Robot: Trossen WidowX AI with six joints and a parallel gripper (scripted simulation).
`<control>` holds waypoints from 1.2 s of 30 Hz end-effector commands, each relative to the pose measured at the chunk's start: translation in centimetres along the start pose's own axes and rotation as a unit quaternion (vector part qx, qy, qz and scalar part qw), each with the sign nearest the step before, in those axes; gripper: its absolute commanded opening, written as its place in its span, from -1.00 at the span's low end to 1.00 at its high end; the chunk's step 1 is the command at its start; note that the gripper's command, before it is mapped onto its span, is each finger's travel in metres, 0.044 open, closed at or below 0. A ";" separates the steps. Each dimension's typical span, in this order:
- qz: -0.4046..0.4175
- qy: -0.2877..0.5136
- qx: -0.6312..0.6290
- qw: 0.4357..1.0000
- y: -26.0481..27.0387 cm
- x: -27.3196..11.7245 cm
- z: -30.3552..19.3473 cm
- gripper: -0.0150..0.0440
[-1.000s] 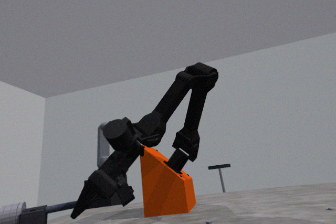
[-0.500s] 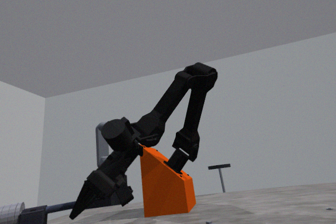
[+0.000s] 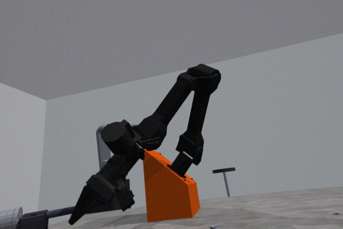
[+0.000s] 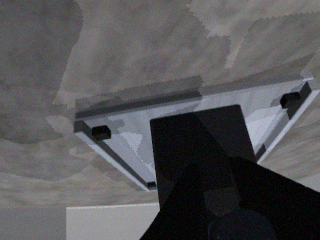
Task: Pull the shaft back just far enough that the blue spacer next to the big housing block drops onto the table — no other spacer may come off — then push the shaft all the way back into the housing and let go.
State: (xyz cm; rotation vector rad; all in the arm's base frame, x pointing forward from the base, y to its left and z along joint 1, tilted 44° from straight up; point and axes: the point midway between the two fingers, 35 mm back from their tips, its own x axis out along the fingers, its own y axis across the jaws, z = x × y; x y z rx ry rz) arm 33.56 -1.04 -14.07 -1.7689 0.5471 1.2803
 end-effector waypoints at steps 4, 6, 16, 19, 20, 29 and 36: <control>0.000 0.002 -0.001 1.000 -0.1 0.2 -0.4 -0.49; 0.000 0.002 -0.001 1.000 -0.1 0.3 -0.4 -0.49; 0.000 0.002 -0.001 1.000 -0.1 0.5 -0.6 -0.49; 0.000 0.002 -0.001 1.000 -0.1 0.5 -0.7 -0.49; 0.000 0.002 -0.001 1.000 -0.1 0.6 -0.7 -0.49; 0.000 0.003 -0.001 1.000 -0.1 0.7 -1.0 -0.49; 0.000 0.003 -0.001 1.000 -0.1 0.9 -1.1 -0.49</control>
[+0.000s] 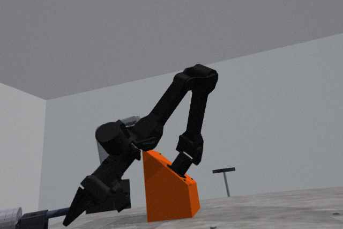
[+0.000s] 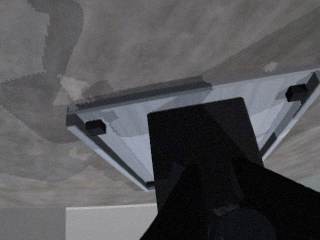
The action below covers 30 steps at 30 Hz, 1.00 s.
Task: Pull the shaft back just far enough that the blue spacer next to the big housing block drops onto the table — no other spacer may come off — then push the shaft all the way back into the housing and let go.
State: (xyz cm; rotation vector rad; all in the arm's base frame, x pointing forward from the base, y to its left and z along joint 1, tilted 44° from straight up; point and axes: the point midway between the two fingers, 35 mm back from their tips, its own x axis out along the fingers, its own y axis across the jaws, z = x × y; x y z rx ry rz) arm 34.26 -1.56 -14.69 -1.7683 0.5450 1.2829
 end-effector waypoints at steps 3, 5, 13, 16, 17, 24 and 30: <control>0.000 0.004 -0.001 1.000 -0.1 0.2 -0.4 -0.49; 0.000 0.004 -0.001 1.000 -0.1 0.2 -0.5 -0.49; 0.000 0.004 -0.001 1.000 -0.1 0.4 -0.7 -0.49; 0.000 0.004 -0.001 1.000 -0.1 0.5 -0.7 -0.49; 0.000 0.004 -0.001 1.000 -0.1 0.5 -0.8 -0.49; -0.001 0.004 -0.001 1.000 -0.1 0.6 -0.9 -0.49; -0.001 0.004 -0.001 1.000 -0.1 0.8 -1.1 -0.49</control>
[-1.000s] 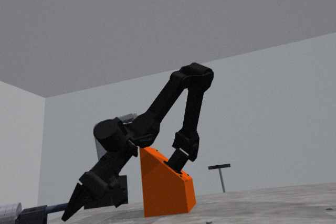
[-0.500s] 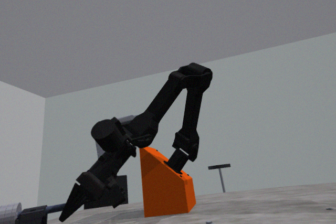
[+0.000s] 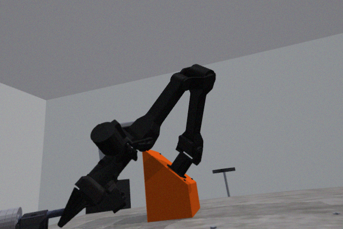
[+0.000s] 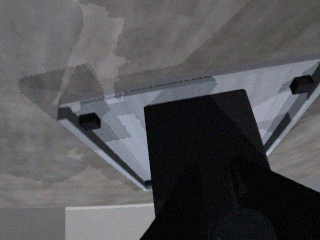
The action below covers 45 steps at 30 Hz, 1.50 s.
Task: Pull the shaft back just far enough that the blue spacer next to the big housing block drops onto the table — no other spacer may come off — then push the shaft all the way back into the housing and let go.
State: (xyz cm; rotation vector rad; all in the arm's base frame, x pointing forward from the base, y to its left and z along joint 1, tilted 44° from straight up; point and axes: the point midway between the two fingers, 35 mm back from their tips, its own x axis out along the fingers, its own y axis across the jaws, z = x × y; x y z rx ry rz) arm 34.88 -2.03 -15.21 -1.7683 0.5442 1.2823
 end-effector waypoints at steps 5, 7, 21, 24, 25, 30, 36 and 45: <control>0.000 0.004 -0.001 1.000 -0.1 0.2 -0.5 -0.49; 0.000 0.004 -0.001 1.000 -0.1 0.3 -0.5 -0.49; 0.000 0.004 -0.001 1.000 -0.1 0.6 -0.9 -0.49; 0.000 0.004 -0.001 1.000 -0.1 0.6 -0.9 -0.49; 0.000 0.004 -0.001 1.000 -0.1 0.7 -1.0 -0.49; 0.000 0.004 -0.001 1.000 -0.1 0.8 -1.1 -0.49; 0.000 0.004 -0.001 1.000 -0.1 0.9 -1.2 -0.49; 0.000 0.005 -0.001 1.000 -0.1 1.1 -1.4 -0.49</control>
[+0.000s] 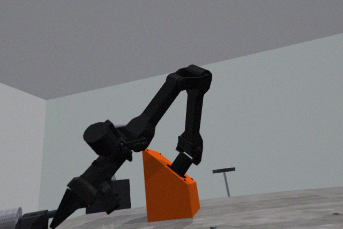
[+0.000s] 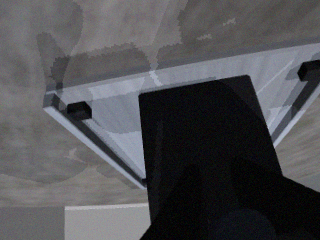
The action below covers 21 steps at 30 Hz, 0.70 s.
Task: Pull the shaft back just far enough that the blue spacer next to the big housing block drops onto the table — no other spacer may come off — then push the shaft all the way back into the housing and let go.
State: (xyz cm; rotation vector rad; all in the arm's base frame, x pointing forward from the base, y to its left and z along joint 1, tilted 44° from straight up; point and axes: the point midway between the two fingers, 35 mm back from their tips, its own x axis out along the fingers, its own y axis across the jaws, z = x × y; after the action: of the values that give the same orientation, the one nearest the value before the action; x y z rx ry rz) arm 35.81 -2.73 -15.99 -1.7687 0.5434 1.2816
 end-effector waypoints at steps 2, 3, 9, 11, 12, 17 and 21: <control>0.000 0.004 -0.001 1.000 -0.1 0.2 -0.5 -0.49; 0.000 0.004 -0.001 1.000 -0.1 0.2 -0.5 -0.49; 0.000 0.004 -0.001 1.000 -0.1 0.3 -0.6 -0.49; 0.000 0.004 -0.001 1.000 -0.1 0.3 -0.6 -0.49; 0.000 0.004 -0.001 1.000 -0.1 0.4 -0.7 -0.49; 0.000 0.005 -0.001 1.000 -0.1 0.4 -0.7 -0.49; 0.000 0.005 -0.001 1.000 -0.1 0.4 -0.8 -0.49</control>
State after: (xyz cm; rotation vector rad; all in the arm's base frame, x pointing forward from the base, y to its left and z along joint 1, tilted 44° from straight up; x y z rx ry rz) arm 36.08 -2.92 -16.25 -1.7667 0.5430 1.2847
